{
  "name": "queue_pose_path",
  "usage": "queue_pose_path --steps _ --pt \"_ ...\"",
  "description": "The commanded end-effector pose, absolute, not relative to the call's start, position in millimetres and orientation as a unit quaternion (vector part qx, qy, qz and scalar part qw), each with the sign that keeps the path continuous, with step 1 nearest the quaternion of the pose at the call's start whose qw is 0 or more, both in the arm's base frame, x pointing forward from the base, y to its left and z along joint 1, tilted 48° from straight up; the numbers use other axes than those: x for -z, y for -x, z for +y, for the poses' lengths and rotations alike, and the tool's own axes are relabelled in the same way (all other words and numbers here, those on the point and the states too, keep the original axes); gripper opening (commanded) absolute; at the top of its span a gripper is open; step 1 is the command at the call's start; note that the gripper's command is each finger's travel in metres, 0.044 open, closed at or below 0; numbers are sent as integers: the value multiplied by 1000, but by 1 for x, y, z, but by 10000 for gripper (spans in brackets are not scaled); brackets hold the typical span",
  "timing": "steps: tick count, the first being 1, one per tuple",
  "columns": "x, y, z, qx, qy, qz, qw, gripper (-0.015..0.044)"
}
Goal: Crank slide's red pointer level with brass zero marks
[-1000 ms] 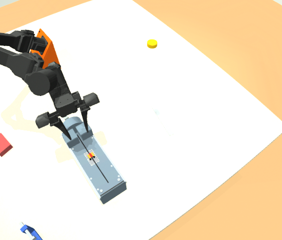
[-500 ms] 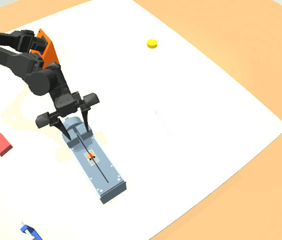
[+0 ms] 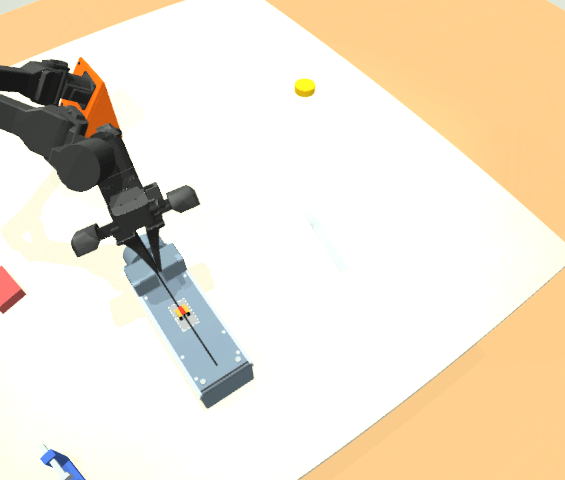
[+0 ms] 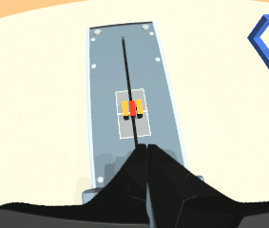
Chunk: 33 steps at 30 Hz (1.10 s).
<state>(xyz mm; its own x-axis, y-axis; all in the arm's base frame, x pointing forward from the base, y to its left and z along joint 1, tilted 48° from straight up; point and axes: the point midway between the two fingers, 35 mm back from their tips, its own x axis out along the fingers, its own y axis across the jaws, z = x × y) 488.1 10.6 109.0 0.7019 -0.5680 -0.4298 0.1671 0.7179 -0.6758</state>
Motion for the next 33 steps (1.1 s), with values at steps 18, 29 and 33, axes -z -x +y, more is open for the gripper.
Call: queue_pose_path --steps 18,29,33 --pt "-109 -488 11 212 310 323 869 184" --pt "-109 -488 11 212 310 323 869 440" --pt "-109 -488 11 212 310 323 869 335"
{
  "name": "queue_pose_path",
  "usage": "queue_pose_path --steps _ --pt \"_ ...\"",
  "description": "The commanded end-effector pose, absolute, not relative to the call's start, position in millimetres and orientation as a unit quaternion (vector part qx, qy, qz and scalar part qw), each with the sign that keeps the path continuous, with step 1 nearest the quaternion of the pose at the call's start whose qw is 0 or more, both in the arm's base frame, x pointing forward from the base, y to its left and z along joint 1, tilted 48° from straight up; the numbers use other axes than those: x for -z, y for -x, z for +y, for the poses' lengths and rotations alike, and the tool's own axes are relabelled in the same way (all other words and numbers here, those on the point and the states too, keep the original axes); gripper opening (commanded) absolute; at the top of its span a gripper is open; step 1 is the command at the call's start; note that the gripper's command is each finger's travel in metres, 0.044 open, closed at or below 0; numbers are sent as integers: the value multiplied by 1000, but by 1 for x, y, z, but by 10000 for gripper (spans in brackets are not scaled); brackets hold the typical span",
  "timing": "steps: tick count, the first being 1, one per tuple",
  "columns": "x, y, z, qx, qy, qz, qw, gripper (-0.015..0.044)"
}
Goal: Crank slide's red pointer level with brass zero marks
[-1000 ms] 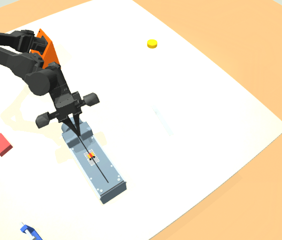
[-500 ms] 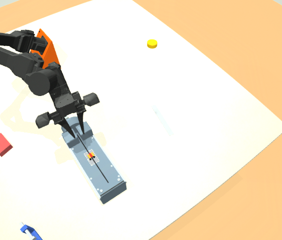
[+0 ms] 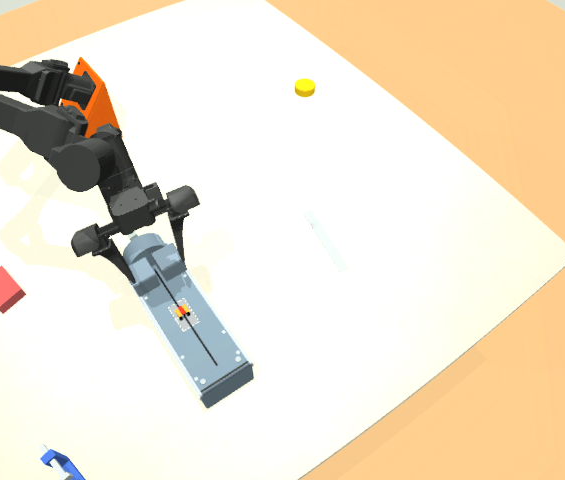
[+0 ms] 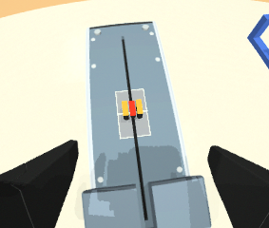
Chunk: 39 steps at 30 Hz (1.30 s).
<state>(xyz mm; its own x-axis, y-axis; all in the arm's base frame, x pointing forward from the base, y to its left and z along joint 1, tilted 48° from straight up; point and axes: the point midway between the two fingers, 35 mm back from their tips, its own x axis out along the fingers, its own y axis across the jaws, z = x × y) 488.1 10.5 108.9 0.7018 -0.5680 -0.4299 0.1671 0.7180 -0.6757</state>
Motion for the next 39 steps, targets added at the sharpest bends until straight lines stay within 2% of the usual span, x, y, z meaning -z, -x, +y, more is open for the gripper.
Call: queue_pose_path --steps 1,13,31,39 --pt "-109 -488 11 212 310 323 869 309" --pt "-109 -488 11 212 310 323 869 0" --pt "-109 -488 11 211 310 323 869 0" --pt "-109 -488 11 211 310 323 869 210"
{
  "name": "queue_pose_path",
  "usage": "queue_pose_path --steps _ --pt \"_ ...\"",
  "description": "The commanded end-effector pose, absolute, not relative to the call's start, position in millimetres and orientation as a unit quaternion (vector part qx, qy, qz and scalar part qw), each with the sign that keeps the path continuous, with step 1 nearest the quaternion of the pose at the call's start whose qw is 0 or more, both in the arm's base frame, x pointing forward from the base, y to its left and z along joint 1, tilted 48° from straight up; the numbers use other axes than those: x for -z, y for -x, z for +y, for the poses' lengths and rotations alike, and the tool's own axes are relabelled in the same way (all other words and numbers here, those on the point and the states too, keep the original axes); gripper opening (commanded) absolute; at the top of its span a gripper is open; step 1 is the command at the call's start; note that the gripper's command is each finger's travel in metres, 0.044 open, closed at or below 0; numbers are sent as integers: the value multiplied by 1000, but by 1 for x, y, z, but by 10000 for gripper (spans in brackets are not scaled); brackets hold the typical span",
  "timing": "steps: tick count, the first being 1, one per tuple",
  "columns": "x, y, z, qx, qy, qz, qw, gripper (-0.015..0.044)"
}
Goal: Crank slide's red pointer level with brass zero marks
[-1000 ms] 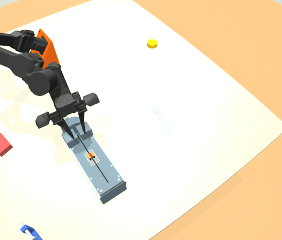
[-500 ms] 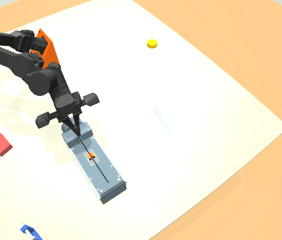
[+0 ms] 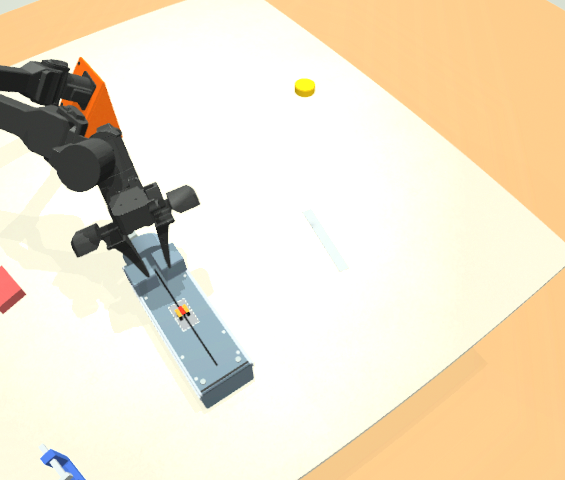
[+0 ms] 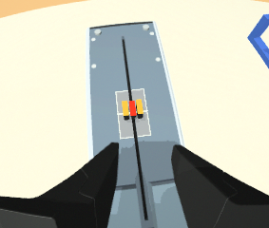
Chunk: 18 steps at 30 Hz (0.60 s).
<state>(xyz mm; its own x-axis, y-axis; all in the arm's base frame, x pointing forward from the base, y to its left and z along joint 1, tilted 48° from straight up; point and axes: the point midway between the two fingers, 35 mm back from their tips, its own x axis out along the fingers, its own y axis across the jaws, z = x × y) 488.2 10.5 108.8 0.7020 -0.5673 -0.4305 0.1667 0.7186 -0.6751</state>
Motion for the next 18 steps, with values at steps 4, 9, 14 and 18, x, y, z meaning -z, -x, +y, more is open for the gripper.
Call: queue_pose_path --steps 4,9,14,18 --pt "-109 -488 11 211 310 323 869 315" --pt "-109 -488 11 211 310 323 869 440" --pt "-109 -488 11 211 310 323 869 335" --pt "-109 -488 11 211 310 323 869 230"
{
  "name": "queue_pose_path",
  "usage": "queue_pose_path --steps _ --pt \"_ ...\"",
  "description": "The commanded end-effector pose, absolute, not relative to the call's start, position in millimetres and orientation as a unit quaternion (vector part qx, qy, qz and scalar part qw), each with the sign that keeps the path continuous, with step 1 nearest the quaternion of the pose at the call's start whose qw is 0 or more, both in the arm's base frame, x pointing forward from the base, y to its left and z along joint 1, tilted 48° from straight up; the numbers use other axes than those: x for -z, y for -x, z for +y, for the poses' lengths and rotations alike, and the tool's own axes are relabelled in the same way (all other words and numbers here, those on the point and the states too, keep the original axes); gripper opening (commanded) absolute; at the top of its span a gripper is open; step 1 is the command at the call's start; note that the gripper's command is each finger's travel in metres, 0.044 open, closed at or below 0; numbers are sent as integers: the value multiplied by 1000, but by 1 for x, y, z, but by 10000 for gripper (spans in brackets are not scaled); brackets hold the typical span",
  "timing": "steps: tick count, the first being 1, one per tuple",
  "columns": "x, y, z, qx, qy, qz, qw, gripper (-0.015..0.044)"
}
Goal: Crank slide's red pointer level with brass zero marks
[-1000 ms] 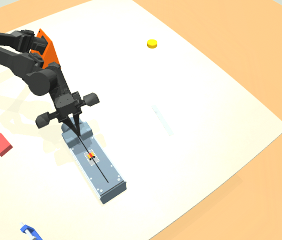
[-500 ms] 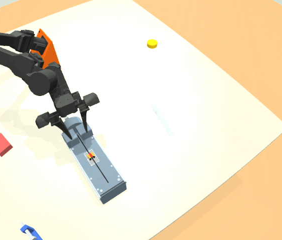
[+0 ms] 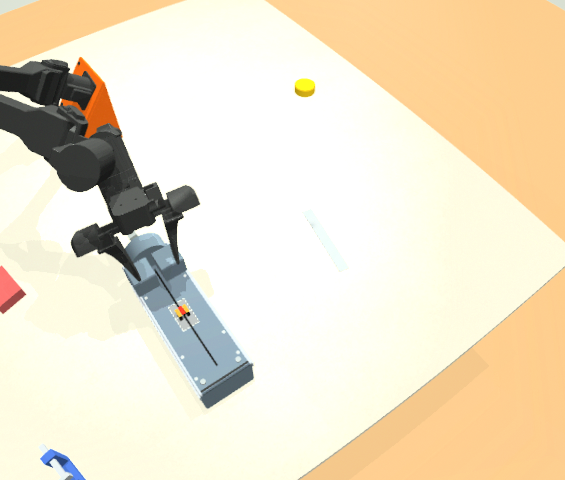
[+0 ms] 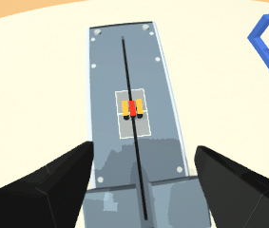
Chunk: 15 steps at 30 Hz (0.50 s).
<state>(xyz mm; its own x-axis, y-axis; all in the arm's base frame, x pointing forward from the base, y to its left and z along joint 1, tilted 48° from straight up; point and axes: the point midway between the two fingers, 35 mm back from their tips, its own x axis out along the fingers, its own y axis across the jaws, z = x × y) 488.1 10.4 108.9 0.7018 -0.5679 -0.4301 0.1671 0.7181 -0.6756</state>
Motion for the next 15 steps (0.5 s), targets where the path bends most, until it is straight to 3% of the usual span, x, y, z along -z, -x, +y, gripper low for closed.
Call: queue_pose_path --steps 1,9,15 --pt "-109 -488 11 211 310 323 869 204" --pt "-109 -488 11 211 310 323 869 0" --pt "-109 -488 11 211 310 323 869 0"
